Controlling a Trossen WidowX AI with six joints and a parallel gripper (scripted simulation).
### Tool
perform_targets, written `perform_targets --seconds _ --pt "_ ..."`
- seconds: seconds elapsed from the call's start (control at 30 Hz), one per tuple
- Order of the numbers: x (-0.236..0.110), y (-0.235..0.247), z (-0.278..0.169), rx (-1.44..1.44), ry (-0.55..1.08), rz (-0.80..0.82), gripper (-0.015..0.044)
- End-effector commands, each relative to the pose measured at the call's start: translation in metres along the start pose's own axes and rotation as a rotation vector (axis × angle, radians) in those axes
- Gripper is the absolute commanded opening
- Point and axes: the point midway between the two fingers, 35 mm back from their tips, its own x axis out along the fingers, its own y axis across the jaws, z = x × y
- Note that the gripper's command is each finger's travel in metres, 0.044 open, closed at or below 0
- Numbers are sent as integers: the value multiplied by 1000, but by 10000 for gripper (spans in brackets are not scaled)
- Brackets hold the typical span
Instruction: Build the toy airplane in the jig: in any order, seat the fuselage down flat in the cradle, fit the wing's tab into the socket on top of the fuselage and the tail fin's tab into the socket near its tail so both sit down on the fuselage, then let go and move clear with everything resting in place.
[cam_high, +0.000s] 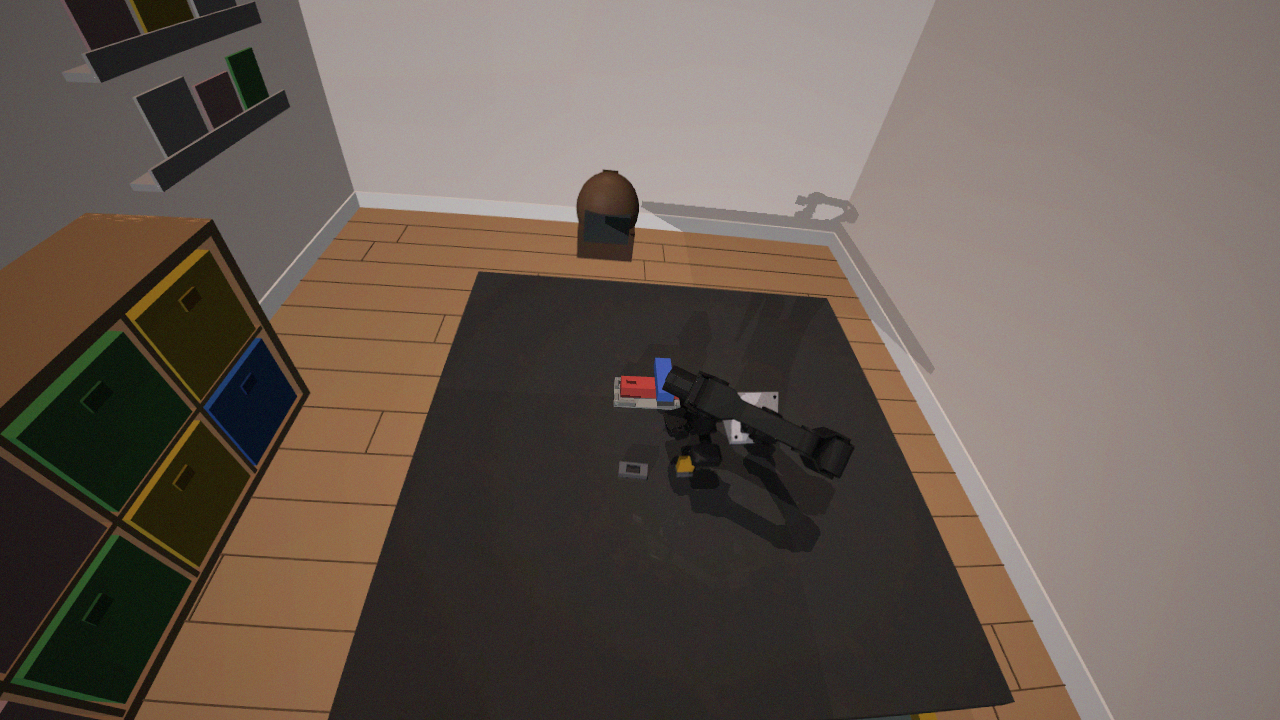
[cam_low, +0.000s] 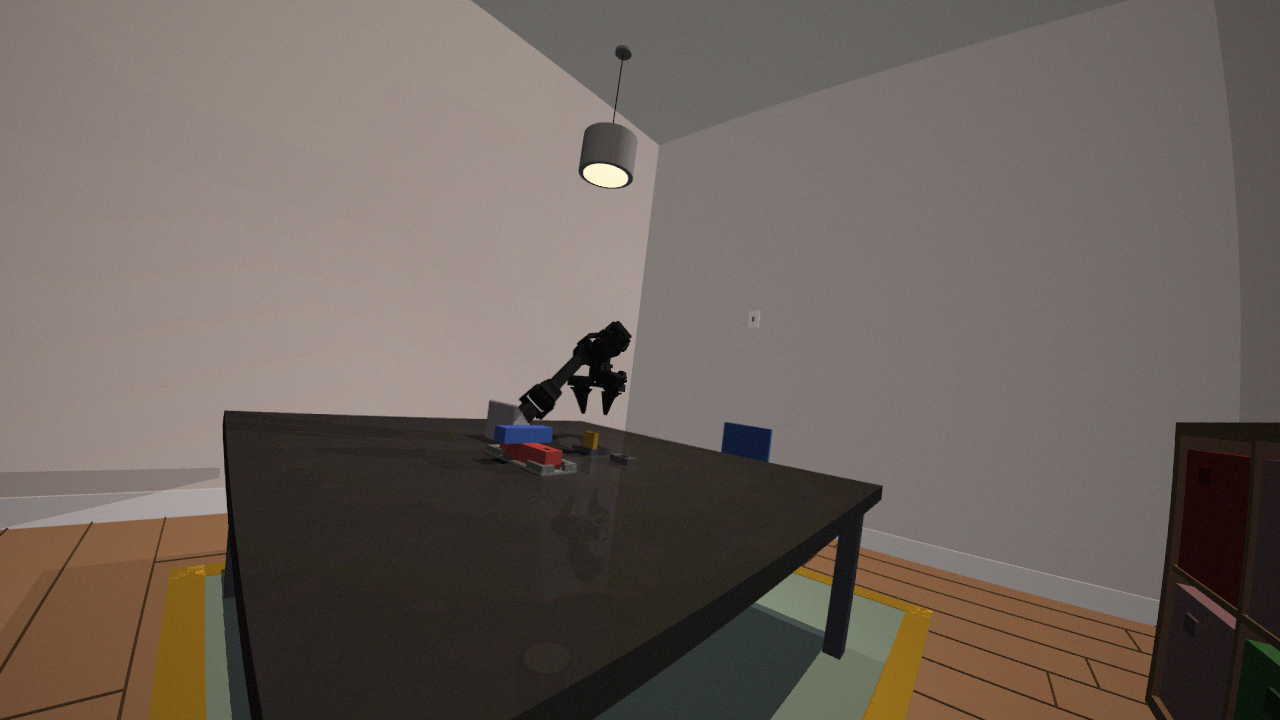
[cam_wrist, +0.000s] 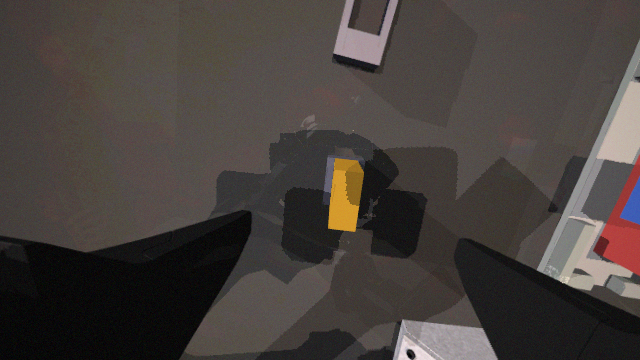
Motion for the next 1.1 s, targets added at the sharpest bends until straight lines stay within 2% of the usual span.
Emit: perform_targets --seconds 0.0,1.07 --pt "21 0 -3 0 47 31 440" --pt "72 1 -4 0 45 29 440"
